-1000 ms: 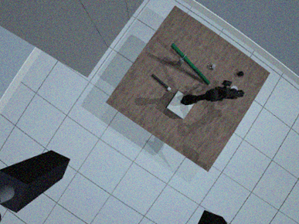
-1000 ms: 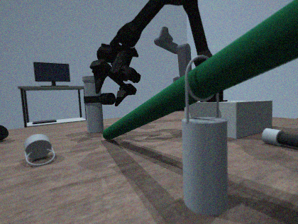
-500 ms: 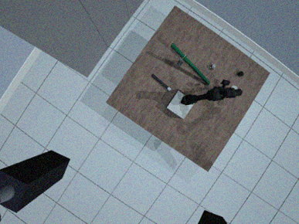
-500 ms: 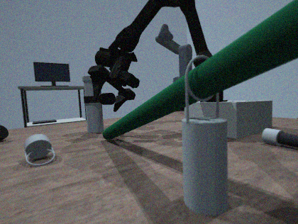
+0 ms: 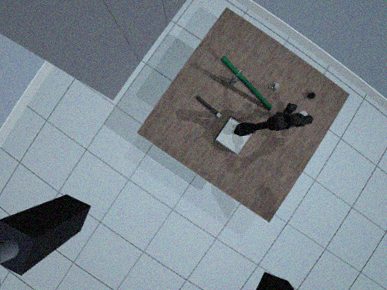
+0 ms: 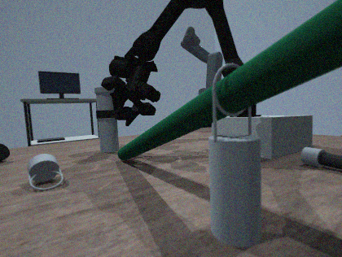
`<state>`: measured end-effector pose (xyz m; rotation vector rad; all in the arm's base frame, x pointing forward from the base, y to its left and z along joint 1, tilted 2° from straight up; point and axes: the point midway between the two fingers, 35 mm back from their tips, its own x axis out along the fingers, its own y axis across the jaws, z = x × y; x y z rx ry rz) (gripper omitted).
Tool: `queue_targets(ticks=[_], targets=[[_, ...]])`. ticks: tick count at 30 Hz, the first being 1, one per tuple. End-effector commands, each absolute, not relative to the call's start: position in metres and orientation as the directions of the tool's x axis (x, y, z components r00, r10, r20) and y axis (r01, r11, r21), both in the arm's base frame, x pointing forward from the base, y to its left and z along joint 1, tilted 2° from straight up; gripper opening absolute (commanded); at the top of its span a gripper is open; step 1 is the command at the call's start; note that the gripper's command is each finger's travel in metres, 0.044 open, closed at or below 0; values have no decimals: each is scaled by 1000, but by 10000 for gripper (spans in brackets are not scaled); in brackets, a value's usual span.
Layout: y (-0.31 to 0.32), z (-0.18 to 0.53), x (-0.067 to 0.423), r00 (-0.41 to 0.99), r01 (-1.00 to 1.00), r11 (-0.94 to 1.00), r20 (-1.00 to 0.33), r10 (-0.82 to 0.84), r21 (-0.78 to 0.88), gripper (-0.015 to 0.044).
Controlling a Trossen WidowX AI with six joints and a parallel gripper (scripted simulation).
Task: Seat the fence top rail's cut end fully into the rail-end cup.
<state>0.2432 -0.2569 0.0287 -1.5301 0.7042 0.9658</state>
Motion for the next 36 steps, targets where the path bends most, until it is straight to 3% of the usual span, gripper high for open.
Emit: queue_targets(ticks=[1,4,7,36], targets=[[-257,26,242,478,-858,-177,-875,74,-483,99],[-257,26,242,478,-858,-177,-875,74,-483,79],[-257,26,244,479,-860,-162,-875,66,-483,0],[-255,26,265,488,-871,33,-872,-45,-489,0]])
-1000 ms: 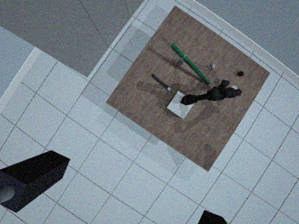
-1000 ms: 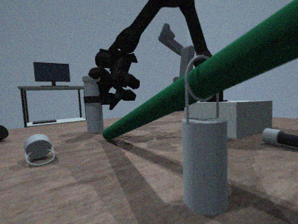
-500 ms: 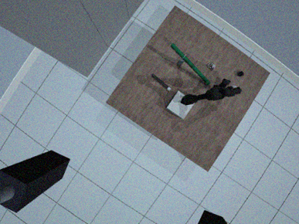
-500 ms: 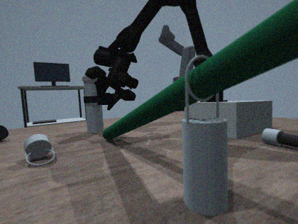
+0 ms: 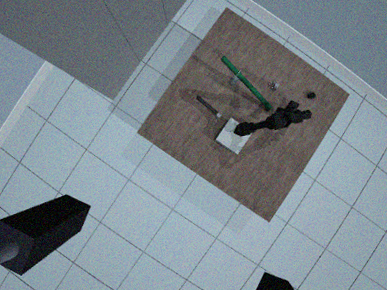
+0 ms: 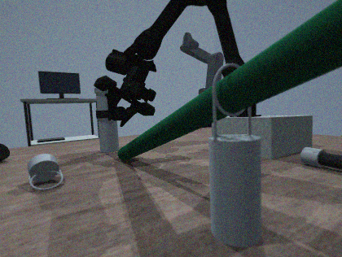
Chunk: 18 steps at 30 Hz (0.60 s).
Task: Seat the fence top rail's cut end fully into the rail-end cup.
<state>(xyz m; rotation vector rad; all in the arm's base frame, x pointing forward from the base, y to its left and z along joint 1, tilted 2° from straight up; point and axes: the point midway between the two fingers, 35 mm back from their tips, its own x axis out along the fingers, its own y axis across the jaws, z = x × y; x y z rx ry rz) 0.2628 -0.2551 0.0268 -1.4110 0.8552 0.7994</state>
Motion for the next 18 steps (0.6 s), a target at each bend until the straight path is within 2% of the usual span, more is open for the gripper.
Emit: queue_targets(ticks=[1,18], targets=[[-255,26,266,488,-871,40,-872,-49,-490,0],[-257,26,279,480,-854,164,-869,-120,-494,0]])
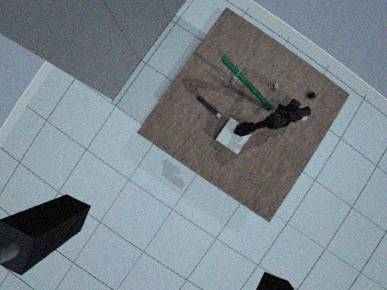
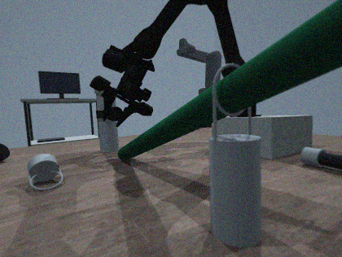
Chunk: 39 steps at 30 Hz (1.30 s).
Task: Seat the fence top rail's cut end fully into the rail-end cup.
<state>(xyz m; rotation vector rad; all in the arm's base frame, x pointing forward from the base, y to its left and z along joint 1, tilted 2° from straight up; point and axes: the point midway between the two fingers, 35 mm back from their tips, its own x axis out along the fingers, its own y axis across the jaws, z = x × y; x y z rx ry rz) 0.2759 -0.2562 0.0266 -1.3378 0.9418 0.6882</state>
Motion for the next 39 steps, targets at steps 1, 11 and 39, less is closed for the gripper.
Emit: queue_targets(ticks=[1,11,39], targets=[[-257,26,280,479,-852,173,-869,-125,-494,0],[-257,26,281,477,-849,184,-869,-132,-495,0],[-257,27,279,478,-854,168,-870,-122,-493,210]])
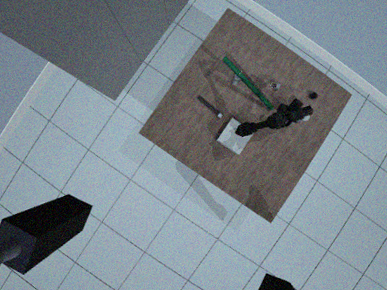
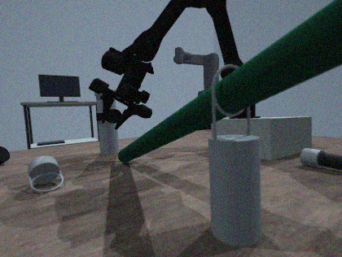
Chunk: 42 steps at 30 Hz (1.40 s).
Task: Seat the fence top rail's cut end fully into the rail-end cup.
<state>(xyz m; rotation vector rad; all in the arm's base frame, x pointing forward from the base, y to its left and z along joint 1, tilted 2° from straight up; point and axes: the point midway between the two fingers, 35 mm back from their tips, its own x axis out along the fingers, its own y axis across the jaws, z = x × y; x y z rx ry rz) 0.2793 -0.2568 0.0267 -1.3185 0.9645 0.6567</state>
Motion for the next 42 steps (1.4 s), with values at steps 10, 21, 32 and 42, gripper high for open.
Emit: queue_targets(ticks=[10,21,32,42], targets=[[-236,48,286,478,-853,173,-870,-123,-493,440],[-217,66,293,485,-839,218,-866,-121,-499,440],[-151,114,307,465,-357,875,-875,-138,-327,440],[-102,149,301,467,204,977,-870,-157,-66,440]])
